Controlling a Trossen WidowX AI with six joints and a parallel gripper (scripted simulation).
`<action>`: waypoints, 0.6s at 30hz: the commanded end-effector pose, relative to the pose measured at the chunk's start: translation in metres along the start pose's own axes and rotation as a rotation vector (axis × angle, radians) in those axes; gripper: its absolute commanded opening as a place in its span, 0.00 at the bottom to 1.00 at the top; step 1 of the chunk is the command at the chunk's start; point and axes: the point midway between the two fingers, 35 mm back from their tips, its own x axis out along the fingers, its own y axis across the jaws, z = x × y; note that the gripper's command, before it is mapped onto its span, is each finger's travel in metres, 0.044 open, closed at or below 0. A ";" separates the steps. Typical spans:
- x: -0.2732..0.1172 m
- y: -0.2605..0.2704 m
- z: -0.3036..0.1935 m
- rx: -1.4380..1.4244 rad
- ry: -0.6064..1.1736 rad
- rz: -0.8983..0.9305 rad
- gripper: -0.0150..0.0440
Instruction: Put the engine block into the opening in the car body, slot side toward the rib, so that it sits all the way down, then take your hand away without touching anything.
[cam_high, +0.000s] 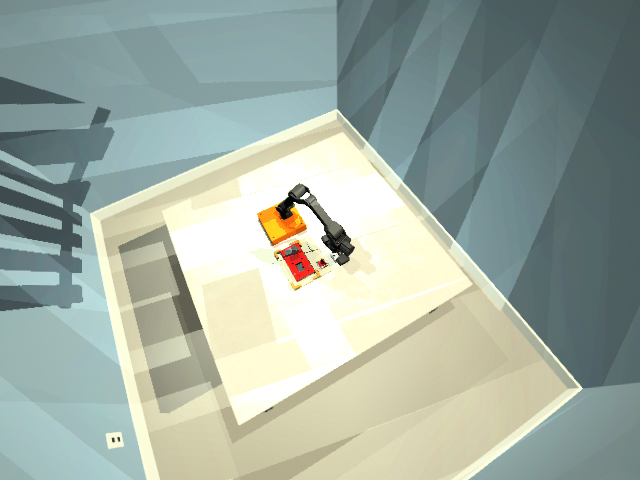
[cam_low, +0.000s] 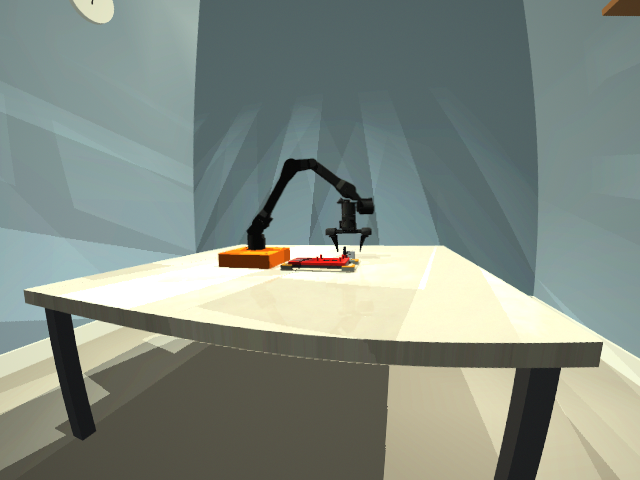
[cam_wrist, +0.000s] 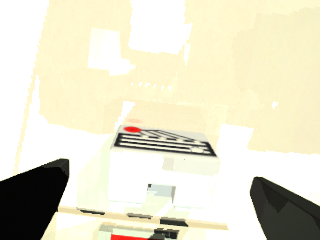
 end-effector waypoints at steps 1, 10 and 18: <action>0.007 0.000 -0.001 0.001 0.003 -0.001 1.00; 0.017 0.001 -0.001 0.001 0.003 -0.001 0.96; 0.017 0.001 -0.001 0.001 0.003 -0.001 0.63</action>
